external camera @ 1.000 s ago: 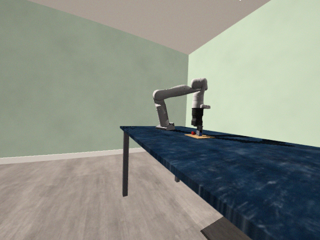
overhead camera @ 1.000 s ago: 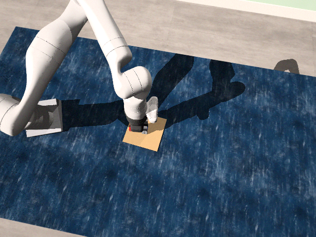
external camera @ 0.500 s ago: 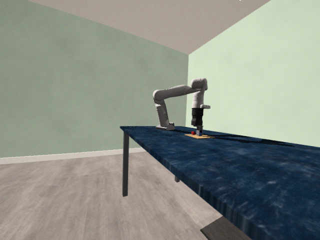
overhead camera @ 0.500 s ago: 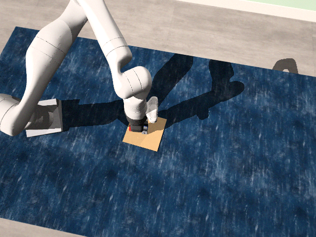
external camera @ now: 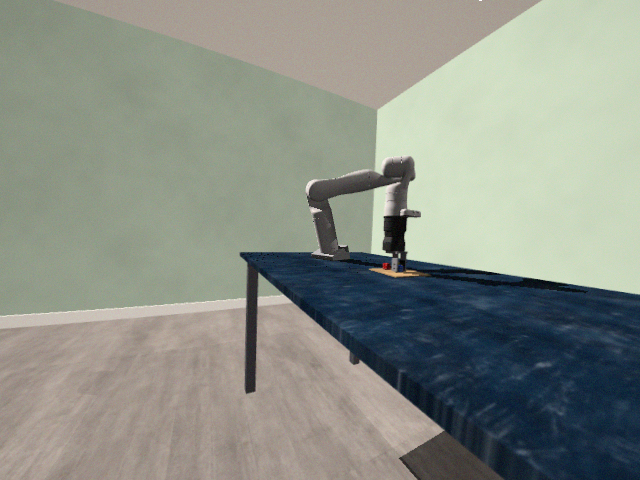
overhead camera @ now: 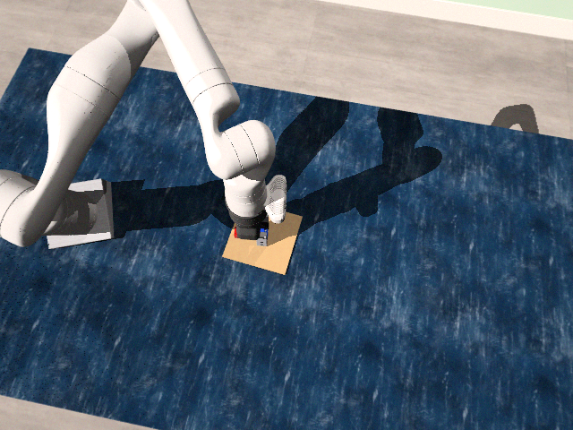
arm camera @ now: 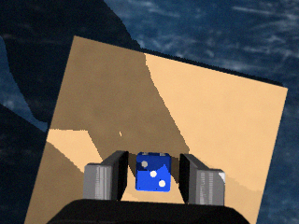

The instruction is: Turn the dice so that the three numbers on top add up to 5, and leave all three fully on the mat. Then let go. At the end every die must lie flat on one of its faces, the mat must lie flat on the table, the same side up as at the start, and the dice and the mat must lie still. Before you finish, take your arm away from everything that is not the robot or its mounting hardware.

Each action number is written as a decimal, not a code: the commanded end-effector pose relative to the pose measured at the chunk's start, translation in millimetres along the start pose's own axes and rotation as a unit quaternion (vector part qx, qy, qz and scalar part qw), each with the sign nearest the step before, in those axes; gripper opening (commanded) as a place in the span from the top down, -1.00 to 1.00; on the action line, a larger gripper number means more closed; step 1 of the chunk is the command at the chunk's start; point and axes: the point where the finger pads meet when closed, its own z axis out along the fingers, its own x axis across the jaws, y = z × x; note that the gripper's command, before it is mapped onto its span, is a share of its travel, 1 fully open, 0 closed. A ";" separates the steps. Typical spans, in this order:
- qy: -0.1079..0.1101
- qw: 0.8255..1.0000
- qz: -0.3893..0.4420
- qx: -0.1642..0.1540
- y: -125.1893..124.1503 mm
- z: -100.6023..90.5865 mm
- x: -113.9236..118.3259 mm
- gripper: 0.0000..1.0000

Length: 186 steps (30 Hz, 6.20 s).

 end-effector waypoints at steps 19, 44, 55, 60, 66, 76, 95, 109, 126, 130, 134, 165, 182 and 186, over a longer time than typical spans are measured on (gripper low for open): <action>0.000 1.000 0.000 0.001 -0.3 -33.0 -0.2 -0.40; 0.000 1.000 0.000 0.001 -0.3 -90.5 -0.1 -1.00; 0.000 1.000 0.000 0.001 -0.3 -90.5 -0.1 -1.00; 0.000 1.000 0.000 0.001 -0.3 -90.5 -0.2 -1.00; 0.000 1.000 -0.002 0.001 -0.2 -90.5 -0.3 -1.00; 0.000 1.000 -0.025 0.000 0.4 -90.0 -2.4 -1.00; -0.001 0.985 -0.173 -0.006 5.8 -87.1 -16.0 -1.00; -0.003 0.933 -0.361 -0.011 15.6 -83.7 -33.7 -1.00; -0.007 0.774 -0.633 -0.014 36.2 -79.4 -59.4 -1.00; -0.008 0.714 -0.700 -0.013 42.5 -78.5 -65.7 -1.00; -0.008 0.682 -0.732 -0.013 45.7 -78.1 -68.6 -1.00; -0.003 0.231 -0.973 -0.002 76.3 -75.5 -95.4 -1.00; 0.001 0.115 -0.993 0.001 80.7 -75.5 -100.6 -1.00; 0.001 0.106 -0.994 0.001 81.0 -75.5 -101.1 -1.00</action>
